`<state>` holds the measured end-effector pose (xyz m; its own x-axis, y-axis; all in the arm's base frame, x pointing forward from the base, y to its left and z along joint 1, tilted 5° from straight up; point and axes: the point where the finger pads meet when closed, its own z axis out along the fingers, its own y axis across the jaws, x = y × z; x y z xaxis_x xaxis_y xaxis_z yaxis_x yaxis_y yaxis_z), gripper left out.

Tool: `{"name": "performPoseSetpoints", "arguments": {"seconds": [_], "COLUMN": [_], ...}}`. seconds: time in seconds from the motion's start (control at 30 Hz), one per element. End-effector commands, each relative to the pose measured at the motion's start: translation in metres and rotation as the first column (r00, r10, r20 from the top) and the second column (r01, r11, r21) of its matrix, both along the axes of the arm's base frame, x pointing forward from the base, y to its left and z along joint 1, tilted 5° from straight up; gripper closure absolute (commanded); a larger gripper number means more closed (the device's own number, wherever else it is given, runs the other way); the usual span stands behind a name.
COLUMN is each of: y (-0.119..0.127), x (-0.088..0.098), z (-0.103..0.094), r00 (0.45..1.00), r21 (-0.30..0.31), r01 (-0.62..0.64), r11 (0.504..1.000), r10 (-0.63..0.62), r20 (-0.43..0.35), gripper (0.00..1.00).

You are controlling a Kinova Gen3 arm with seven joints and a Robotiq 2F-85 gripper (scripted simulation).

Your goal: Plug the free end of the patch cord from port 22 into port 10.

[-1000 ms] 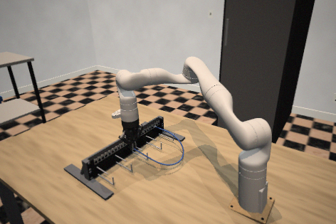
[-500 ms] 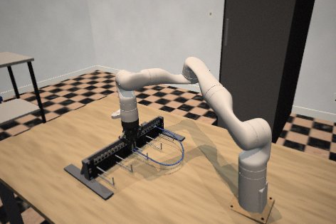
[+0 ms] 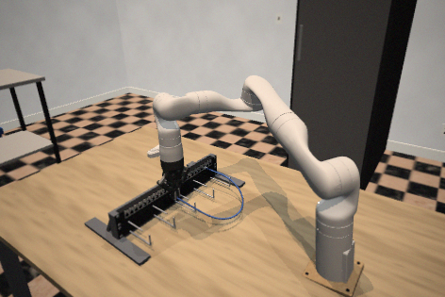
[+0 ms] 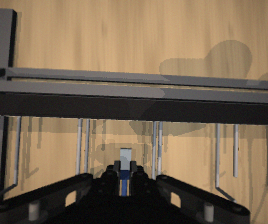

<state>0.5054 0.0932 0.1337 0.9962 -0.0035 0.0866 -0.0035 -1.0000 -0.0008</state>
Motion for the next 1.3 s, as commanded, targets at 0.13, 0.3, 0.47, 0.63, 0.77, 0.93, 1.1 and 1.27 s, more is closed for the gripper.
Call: {"name": "performPoseSetpoints", "arguments": {"seconds": [0.13, 0.3, 0.47, 0.63, 0.77, 0.93, 1.1, 1.27], "y": [0.003, 0.003, 0.003, 0.003, 0.003, 0.004, 0.004, 0.003], "x": [0.003, 0.005, 0.009, 0.016, 0.022, 0.027, 0.028, 0.029], "z": [0.002, 0.002, 0.002, 0.003, 0.004, 0.004, 0.005, 0.004], "r00": [1.000, 1.000, 1.000, 1.000, 1.000, 1.000, 1.000, 1.000], "r21": [0.006, 0.007, 0.008, 0.008, 0.008, 0.008, 0.008, 0.007], "r01": [-0.009, -0.010, -0.011, -0.011, -0.011, -0.011, -0.011, -0.011], "r11": [1.000, 1.000, 1.000, 1.000, 1.000, 1.000, 1.000, 1.000], "r10": [0.008, 0.010, 0.010, 0.011, 0.011, 0.011, 0.011, 0.011], "r20": [0.008, 0.008, 0.008, 0.008, 0.008, 0.008, 0.008, 0.008], "gripper": [1.00, 1.00, 1.00, 1.00, 1.00, 1.00, 1.00, 1.00]}}
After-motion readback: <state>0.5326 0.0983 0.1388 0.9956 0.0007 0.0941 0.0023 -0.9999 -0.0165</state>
